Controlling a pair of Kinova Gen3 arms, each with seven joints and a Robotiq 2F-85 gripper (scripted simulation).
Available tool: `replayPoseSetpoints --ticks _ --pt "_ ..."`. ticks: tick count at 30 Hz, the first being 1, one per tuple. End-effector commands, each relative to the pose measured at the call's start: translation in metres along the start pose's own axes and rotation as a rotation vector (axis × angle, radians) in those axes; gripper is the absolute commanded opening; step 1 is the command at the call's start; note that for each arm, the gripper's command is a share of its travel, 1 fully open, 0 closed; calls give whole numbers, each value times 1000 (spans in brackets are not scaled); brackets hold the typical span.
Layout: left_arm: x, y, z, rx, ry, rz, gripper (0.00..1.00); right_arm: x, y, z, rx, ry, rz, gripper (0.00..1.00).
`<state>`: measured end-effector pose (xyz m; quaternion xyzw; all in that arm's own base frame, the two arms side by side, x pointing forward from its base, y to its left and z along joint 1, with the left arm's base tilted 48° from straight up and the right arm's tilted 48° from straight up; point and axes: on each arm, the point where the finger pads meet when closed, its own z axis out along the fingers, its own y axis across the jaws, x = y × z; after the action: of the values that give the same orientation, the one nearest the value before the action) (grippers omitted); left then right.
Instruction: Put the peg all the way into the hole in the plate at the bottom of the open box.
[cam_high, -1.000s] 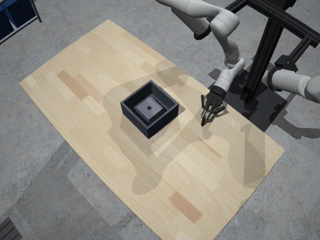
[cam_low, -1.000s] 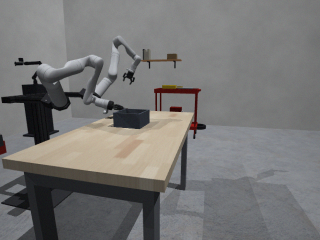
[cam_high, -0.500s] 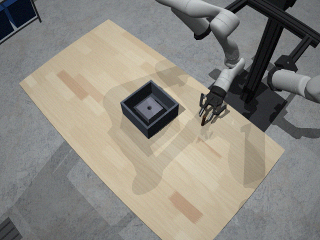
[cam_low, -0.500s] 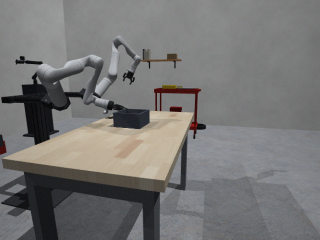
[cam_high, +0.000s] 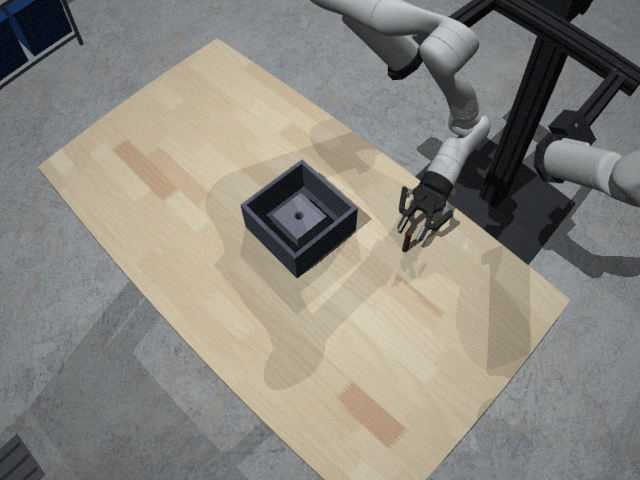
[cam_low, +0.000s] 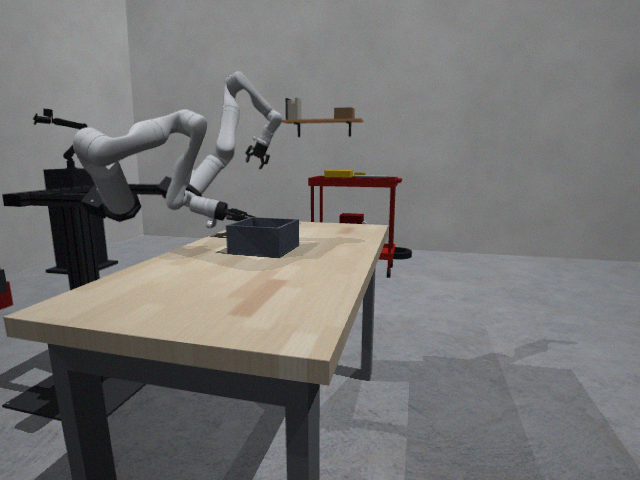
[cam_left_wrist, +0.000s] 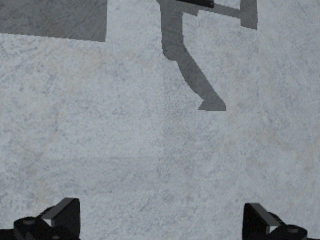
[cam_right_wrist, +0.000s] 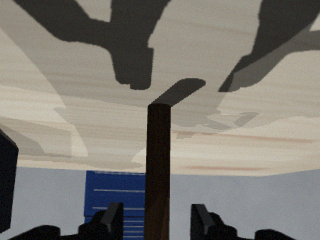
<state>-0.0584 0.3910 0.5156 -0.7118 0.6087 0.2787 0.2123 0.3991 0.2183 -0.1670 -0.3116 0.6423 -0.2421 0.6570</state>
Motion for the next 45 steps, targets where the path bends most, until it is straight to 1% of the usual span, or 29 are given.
replayPoseSetpoints --ticks 1,11,17,21,32,34,39,45 --pt "0 0 0 0 -1 -1 1000 -1 0 0 0 -2 2 476" --pt "0 0 0 0 -1 -1 1000 -1 0 0 0 -2 2 476" --pt "0 0 0 0 -1 -1 1000 -1 0 -4 0 -2 2 476" --pt "0 0 0 0 -1 -1 1000 -1 0 -16 0 -2 2 476" --pt "0 0 0 0 -1 -1 1000 -1 0 -63 0 -1 2 476" --pt "0 0 0 0 -1 -1 1000 -1 0 -63 0 -1 2 476" --pt "0 0 0 0 -1 -1 1000 -1 0 -74 0 -1 2 476" --pt "0 0 0 0 -1 -1 1000 -1 0 -75 0 -1 2 476"
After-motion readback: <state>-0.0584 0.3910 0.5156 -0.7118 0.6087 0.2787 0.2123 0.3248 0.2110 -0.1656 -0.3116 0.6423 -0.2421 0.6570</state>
